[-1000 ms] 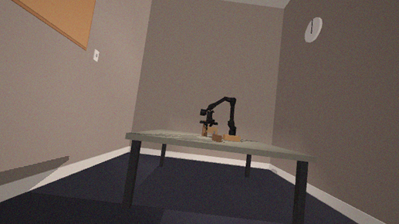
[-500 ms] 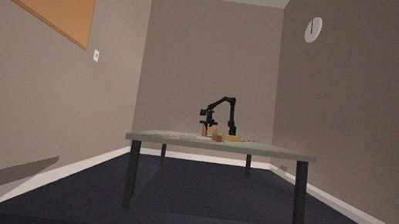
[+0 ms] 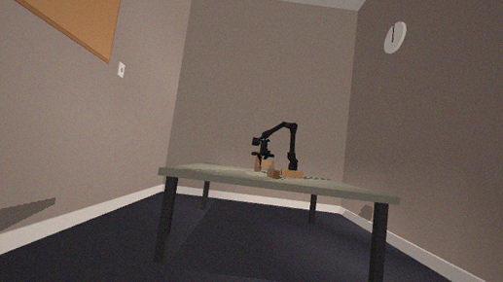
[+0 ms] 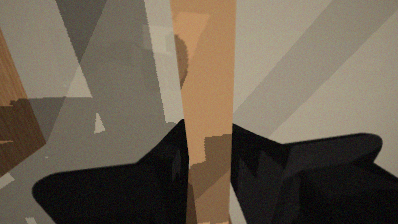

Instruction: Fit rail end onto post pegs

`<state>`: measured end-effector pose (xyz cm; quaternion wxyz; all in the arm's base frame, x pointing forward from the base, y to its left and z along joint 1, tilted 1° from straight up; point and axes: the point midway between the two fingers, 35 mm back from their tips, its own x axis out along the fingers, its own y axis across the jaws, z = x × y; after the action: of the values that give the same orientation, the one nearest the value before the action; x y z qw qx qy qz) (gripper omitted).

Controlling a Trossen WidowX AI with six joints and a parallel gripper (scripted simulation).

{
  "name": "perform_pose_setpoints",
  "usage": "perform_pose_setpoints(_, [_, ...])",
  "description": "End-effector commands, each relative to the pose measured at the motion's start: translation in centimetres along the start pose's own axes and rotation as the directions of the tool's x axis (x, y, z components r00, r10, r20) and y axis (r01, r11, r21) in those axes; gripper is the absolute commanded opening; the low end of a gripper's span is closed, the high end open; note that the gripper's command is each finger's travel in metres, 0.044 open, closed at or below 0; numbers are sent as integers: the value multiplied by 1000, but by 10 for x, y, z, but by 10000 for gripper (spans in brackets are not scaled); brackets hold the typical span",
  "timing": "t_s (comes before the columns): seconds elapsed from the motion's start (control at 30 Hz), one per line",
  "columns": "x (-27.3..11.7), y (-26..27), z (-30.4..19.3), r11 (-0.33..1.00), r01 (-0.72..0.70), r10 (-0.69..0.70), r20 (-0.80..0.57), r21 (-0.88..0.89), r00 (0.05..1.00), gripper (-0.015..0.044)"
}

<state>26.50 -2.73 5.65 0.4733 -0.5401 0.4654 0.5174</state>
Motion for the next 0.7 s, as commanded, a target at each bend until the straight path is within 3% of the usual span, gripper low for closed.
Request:
perform_pose_setpoints(0.0, [-2,-2,-3,1000,6,-6,-2,-2,1000,0])
perform_pose_setpoints(0.63, [-2,-2,-9,1000,6,-6,-3,-2,1000,0])
perform_pose_setpoints(0.67, [0,0,-6,1000,0,0,-1,0,1000,26])
